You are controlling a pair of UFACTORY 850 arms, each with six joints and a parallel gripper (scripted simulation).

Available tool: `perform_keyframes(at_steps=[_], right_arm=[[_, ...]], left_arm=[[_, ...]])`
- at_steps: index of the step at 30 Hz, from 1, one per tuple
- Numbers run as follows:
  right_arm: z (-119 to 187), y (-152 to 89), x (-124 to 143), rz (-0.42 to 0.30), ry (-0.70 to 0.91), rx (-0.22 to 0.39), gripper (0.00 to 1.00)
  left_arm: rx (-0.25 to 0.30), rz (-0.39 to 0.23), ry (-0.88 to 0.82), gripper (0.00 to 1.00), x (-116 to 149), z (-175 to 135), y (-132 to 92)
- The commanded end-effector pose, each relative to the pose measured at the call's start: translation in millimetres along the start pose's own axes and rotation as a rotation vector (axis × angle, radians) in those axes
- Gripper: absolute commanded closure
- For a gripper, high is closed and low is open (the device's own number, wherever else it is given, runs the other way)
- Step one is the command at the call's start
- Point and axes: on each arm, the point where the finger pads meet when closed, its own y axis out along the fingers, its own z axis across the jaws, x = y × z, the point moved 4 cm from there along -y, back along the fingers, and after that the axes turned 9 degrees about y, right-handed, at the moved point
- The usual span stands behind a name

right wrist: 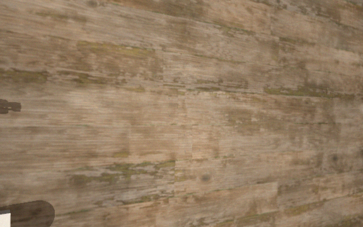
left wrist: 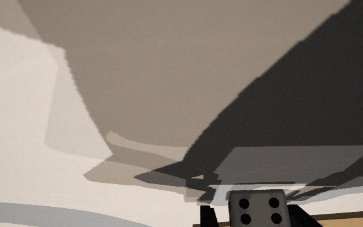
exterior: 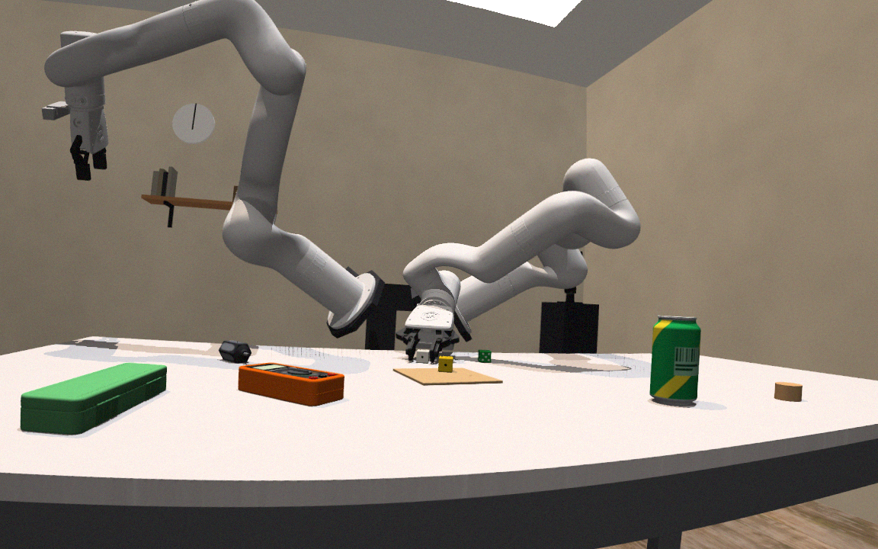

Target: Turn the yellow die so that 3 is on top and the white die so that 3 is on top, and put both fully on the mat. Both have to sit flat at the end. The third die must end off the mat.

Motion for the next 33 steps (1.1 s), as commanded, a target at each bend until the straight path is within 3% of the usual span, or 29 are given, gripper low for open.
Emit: perform_keyframes(at_steps=[1,14,33], right_arm=[[0,-1,0,0.002,0.000,-0.001,0.00],[0,-1,0,0.002,0.000,-0.001,0.00],[0,-1,0,0.002,0.000,-0.001,0.00]], left_arm=[[0.000,-0.001,0.000,0.57,1,0,-3],[0.000,-0.001,0.000,0.57,1,0,-44],[0.000,-0.001,0.000,0.57,14,2,-57]])
